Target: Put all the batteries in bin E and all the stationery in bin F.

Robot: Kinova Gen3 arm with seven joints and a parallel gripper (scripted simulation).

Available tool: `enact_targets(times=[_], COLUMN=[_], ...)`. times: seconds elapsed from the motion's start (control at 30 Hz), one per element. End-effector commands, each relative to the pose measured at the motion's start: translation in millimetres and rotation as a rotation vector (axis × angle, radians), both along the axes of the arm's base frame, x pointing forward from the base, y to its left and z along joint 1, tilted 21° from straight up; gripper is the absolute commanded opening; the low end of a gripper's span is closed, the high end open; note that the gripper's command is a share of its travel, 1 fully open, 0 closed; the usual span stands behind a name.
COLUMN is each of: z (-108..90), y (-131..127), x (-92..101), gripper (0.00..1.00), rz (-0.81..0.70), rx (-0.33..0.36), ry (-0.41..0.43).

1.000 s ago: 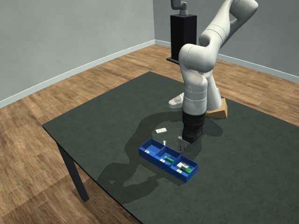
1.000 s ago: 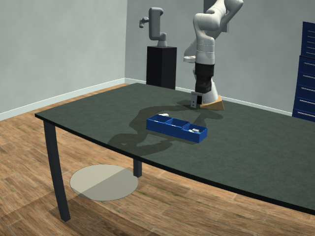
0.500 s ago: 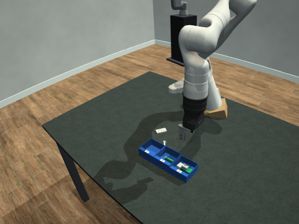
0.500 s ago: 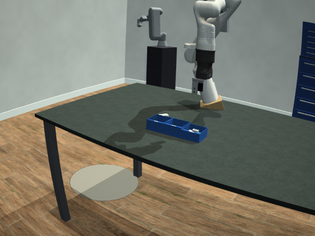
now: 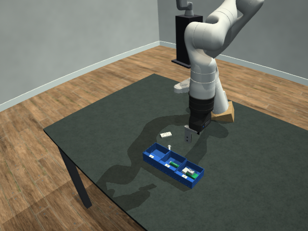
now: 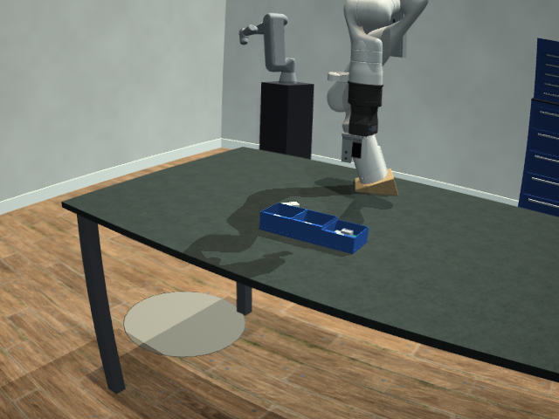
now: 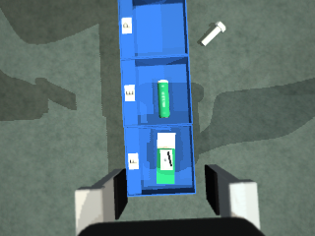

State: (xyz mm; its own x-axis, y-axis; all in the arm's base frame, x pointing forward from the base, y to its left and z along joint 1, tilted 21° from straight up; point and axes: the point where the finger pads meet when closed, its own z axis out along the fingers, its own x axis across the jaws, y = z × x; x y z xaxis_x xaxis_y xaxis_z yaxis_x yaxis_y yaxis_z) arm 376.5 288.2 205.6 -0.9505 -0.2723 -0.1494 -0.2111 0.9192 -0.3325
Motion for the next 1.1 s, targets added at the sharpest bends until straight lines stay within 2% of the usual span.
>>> enact_targets(times=[0.0,1.07], z=[1.7,1.7], y=[1.2,1.2], x=[-0.6,-0.6], gripper=[1.0,1.0], rz=[0.002,0.002], rx=[0.0,0.0], ry=[-0.001,-0.001])
